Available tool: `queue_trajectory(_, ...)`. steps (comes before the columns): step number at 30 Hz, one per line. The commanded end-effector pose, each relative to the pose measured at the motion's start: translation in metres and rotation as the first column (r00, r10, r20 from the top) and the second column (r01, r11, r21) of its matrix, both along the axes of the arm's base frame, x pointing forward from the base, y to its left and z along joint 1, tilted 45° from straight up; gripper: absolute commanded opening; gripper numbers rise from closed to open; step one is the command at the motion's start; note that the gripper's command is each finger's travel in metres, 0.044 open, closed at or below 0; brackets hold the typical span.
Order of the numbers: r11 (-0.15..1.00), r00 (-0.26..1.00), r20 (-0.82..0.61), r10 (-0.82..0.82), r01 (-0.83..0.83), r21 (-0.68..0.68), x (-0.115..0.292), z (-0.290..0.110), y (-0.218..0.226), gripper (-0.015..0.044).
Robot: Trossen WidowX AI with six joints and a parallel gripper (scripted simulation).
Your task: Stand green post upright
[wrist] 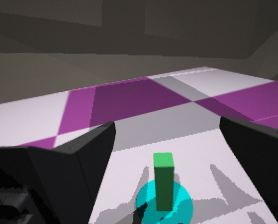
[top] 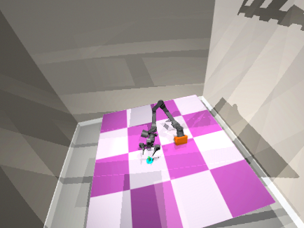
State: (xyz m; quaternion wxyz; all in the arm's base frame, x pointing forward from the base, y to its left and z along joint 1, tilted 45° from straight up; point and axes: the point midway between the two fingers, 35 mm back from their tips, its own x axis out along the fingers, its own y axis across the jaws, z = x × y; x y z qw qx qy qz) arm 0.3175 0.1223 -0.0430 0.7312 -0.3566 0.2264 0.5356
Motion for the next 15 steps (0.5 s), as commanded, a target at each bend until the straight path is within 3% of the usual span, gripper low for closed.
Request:
queue_trajectory(1, 1.0, 1.0, 0.007, 0.004, -0.004, 0.003, -0.004, 0.022, 0.019, 0.04)
queue_trajectory(8, 1.0, 1.0, -0.014, -0.004, 0.004, -0.005, -0.006, 0.033, 0.034, 0.04)
queue_trajectory(15, 0.982, 0.975, -0.194, -0.108, 0.074, -0.174, 0.006, 0.013, 0.048, 0.04)
